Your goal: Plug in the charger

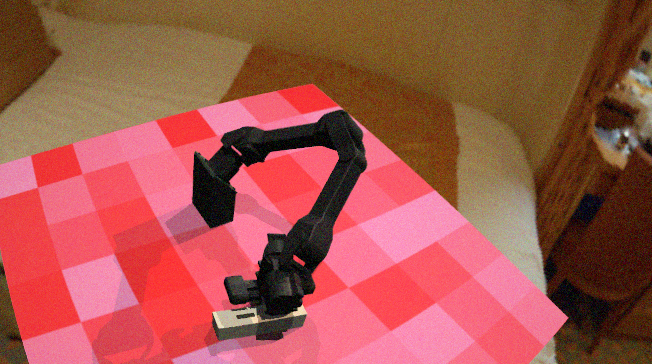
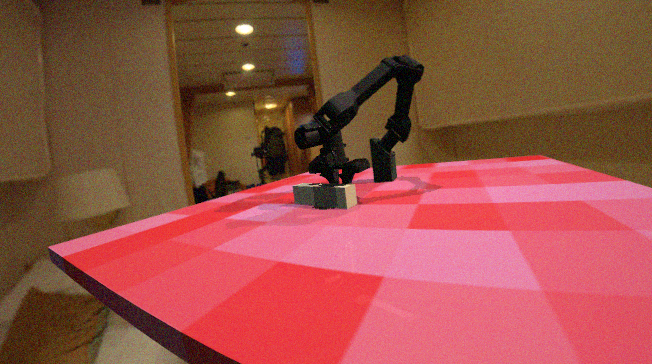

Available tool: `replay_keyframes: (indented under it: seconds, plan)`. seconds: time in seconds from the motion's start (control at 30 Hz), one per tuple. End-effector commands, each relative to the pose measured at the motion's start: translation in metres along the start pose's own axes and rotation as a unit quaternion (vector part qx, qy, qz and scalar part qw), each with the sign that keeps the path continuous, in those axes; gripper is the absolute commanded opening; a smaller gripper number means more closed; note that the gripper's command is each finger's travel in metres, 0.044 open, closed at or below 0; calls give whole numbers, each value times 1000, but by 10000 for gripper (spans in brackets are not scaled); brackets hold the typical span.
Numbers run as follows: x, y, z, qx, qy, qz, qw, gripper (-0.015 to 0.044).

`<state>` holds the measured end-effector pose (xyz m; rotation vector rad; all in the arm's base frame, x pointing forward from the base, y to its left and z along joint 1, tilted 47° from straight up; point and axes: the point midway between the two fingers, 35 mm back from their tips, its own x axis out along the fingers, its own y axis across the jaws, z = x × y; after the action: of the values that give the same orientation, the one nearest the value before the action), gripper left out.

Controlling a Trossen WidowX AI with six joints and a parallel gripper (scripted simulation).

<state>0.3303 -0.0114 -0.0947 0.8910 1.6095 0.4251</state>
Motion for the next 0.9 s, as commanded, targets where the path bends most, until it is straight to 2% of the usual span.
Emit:
replay_keyframes:
  seconds: [0.0,0.87]
  plan:
    - [-1,1,11,-13,-14,-1,1000,0]
    - [-2,1,8,-13,-14,-1,1000,0]
